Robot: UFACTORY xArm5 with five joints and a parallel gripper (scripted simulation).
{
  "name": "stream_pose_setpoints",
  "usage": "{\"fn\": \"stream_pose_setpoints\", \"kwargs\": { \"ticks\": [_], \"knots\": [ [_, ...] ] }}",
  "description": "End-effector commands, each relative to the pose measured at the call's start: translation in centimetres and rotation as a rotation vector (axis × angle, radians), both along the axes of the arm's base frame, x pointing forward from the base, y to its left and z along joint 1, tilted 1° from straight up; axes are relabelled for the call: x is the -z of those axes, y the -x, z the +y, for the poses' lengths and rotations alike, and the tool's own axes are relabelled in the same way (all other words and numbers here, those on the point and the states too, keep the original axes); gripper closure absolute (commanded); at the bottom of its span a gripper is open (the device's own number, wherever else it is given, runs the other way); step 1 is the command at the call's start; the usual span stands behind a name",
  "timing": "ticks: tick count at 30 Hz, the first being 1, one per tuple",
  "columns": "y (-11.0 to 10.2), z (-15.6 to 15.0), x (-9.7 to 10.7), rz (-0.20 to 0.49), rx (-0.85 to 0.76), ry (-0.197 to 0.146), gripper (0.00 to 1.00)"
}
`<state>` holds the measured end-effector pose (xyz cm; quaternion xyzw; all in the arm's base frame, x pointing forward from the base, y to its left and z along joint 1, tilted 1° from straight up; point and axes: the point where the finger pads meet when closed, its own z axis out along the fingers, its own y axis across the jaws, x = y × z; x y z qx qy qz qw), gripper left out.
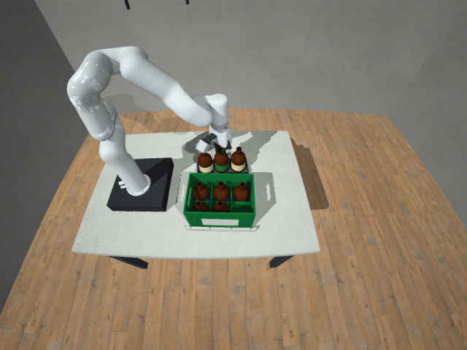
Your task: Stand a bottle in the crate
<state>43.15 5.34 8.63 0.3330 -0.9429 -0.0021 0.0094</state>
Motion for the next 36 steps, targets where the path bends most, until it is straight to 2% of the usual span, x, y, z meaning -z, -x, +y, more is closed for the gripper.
{"fn": "stream_pose_setpoints", "kwargs": {
  "ticks": [1, 36],
  "knots": [
    [-0.2, 0.0, -0.3, -0.005, 0.000, -0.001, 1.00],
    [-0.4, -0.3, -3.5, -0.006, 0.000, -0.001, 1.00]
  ]
}}
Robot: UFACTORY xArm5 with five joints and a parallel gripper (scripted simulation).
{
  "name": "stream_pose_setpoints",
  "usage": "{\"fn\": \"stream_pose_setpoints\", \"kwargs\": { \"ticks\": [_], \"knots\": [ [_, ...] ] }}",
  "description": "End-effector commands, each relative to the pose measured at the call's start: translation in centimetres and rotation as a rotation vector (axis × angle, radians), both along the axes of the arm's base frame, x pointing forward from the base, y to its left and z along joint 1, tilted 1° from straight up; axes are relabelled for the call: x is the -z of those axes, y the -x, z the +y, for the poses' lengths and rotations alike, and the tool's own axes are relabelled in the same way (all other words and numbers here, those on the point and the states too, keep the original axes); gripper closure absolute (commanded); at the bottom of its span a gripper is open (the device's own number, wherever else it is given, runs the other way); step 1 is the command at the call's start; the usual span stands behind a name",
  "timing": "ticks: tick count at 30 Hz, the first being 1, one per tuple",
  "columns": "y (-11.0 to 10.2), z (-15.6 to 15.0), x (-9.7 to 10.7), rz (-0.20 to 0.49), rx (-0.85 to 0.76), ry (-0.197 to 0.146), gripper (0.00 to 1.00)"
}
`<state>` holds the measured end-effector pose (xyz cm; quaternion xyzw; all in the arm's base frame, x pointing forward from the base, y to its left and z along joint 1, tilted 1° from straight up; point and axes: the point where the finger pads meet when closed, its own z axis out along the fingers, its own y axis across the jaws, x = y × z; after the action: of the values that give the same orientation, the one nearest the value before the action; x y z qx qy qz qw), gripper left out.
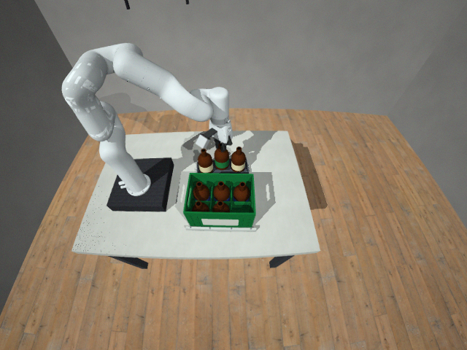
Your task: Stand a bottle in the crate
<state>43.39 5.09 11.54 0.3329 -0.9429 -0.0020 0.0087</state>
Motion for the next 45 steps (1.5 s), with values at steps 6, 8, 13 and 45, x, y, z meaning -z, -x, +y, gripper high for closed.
{"fn": "stream_pose_setpoints", "kwargs": {
  "ticks": [6, 8, 13, 45],
  "knots": [
    [-0.19, -0.06, -0.97, -0.004, 0.000, -0.001, 1.00],
    [-0.19, -0.06, -1.01, -0.004, 0.000, -0.001, 1.00],
    [-0.20, -0.07, -1.14, -0.004, 0.000, -0.001, 1.00],
    [-0.20, -0.08, -1.41, -0.004, 0.000, -0.001, 1.00]
  ]
}}
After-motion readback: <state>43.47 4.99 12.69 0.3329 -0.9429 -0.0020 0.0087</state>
